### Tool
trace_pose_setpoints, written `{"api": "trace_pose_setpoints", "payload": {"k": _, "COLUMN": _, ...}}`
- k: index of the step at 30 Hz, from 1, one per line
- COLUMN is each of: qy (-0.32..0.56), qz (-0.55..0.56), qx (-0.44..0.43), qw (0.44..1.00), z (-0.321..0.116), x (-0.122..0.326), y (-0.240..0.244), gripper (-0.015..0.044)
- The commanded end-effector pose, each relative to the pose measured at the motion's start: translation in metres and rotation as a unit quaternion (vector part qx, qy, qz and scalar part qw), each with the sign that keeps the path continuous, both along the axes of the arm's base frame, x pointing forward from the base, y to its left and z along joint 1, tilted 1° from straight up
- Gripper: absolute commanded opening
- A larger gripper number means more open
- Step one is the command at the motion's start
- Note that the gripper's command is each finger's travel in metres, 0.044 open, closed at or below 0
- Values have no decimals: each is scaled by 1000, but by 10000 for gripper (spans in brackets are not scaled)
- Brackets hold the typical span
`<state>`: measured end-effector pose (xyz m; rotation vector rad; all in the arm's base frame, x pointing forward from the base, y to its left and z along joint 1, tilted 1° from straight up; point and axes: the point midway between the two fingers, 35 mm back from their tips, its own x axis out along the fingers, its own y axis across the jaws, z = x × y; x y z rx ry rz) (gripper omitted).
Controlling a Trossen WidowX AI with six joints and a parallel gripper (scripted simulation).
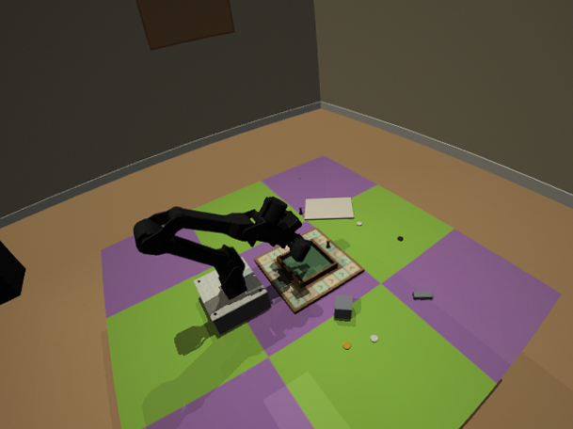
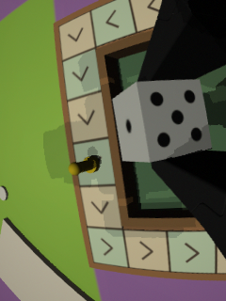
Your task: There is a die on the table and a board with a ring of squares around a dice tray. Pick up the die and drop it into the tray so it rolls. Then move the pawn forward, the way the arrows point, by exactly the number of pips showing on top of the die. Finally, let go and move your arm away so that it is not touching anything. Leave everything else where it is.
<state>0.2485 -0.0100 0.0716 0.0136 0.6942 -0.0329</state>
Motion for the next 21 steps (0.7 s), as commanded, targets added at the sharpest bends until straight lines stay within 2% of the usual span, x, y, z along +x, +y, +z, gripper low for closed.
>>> {"api": "trace_pose_setpoints", "payload": {"k": 1, "qy": 0, "qz": 0, "qx": 0, "qw": 1000, "z": 0, "x": 0, "y": 0, "gripper": 53}}
{"api": "trace_pose_setpoints", "payload": {"k": 8, "qy": 0, "qz": 0, "qx": 0, "qw": 1000, "z": 2, "x": 0, "y": 0, "gripper": 236}}
{"api": "trace_pose_setpoints", "payload": {"k": 12, "qy": -3, "qz": -3, "qx": 1, "qw": 1000, "z": 38, "x": -1, "y": 0, "gripper": 341}}
{"api": "trace_pose_setpoints", "payload": {"k": 16, "qy": 2, "qz": -3, "qx": 1, "qw": 1000, "z": 40, "x": -1, "y": 0, "gripper": 440}}
{"api": "trace_pose_setpoints", "payload": {"k": 21, "qy": 110, "qz": -2, "qx": 5, "qw": 994, "z": 31, "x": 6, "y": 0, "gripper": 440}}
